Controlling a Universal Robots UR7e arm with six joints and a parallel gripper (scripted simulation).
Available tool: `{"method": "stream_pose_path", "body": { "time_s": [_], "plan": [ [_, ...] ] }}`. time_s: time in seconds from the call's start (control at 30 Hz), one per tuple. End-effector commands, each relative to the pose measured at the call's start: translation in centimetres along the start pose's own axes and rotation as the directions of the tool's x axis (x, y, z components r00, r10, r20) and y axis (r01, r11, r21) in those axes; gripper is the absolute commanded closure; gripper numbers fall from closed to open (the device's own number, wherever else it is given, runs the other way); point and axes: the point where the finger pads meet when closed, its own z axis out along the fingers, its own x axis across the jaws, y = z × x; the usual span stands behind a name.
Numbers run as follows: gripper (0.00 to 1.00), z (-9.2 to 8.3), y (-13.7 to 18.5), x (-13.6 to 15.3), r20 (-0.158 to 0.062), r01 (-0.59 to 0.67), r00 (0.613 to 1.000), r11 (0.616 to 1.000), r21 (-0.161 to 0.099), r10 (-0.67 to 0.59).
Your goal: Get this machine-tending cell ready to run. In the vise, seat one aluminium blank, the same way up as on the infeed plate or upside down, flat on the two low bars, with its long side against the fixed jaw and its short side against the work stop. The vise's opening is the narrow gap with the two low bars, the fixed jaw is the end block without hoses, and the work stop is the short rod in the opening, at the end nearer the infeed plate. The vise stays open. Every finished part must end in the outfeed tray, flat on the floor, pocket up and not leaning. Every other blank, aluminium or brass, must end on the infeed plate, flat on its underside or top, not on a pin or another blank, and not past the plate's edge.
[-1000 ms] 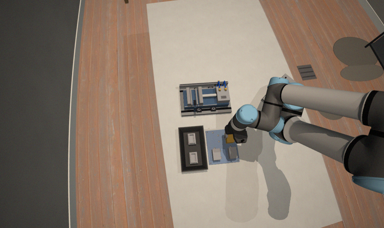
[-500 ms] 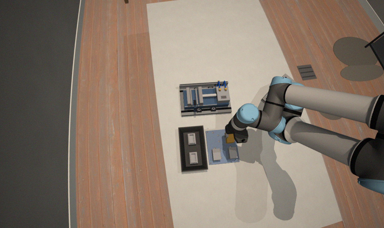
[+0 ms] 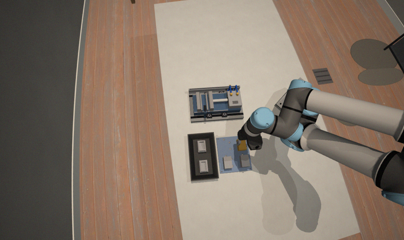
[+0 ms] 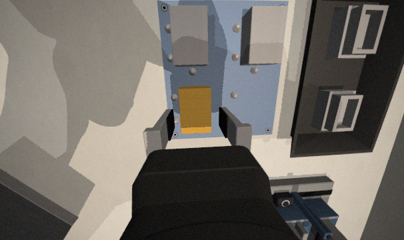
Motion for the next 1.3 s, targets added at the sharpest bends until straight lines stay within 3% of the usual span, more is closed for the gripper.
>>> {"method": "stream_pose_path", "body": {
  "time_s": [0.0, 1.27],
  "plan": [
    [0.00, -1.2, 0.1, -0.1, -0.002, 0.000, 1.000, 1.000, 0.006, 0.000],
    [0.00, -9.1, 0.1, -0.1, -0.002, 0.000, 1.000, 1.000, 0.006, 0.000]
  ]
}}
